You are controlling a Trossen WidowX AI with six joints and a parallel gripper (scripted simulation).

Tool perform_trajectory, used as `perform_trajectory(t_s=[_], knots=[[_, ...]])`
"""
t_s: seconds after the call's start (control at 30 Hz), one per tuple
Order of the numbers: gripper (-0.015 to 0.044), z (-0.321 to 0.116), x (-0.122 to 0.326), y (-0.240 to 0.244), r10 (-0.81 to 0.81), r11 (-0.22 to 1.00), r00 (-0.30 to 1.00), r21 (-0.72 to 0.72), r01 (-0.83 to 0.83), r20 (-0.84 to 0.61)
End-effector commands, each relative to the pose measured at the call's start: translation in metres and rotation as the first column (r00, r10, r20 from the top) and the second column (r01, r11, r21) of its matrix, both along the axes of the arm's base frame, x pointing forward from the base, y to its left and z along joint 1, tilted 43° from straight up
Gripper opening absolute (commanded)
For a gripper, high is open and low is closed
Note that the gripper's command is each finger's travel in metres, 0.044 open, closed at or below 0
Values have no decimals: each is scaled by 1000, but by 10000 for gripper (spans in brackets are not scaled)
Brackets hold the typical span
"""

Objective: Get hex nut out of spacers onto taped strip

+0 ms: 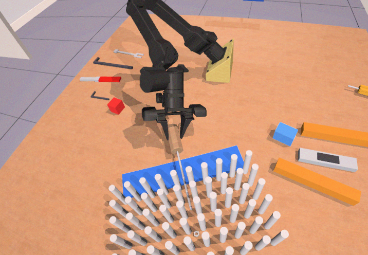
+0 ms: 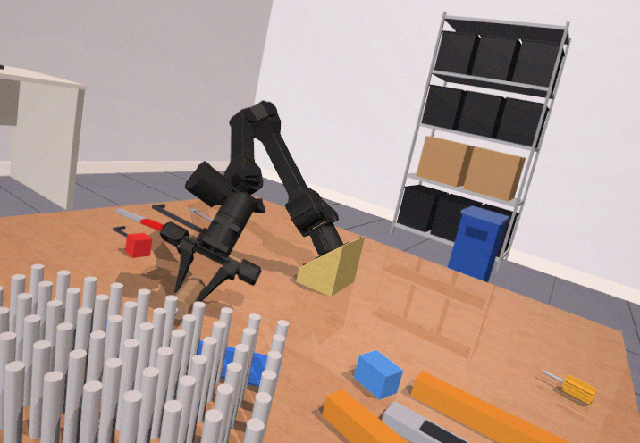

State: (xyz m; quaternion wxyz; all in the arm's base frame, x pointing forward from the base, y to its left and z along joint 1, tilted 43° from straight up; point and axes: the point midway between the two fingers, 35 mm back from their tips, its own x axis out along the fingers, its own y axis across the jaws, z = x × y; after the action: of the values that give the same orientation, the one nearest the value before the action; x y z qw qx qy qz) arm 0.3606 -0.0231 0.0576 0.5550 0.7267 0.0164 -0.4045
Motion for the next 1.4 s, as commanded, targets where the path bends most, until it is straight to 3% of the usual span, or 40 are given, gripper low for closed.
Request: perform_trajectory(t_s=[0.0, 1.37], knots=[[0, 1, 4, 1, -3, 1000, 1000, 3, 3, 10], [0, -5, 25, 12, -2, 1000, 1000, 4, 2, 12]])
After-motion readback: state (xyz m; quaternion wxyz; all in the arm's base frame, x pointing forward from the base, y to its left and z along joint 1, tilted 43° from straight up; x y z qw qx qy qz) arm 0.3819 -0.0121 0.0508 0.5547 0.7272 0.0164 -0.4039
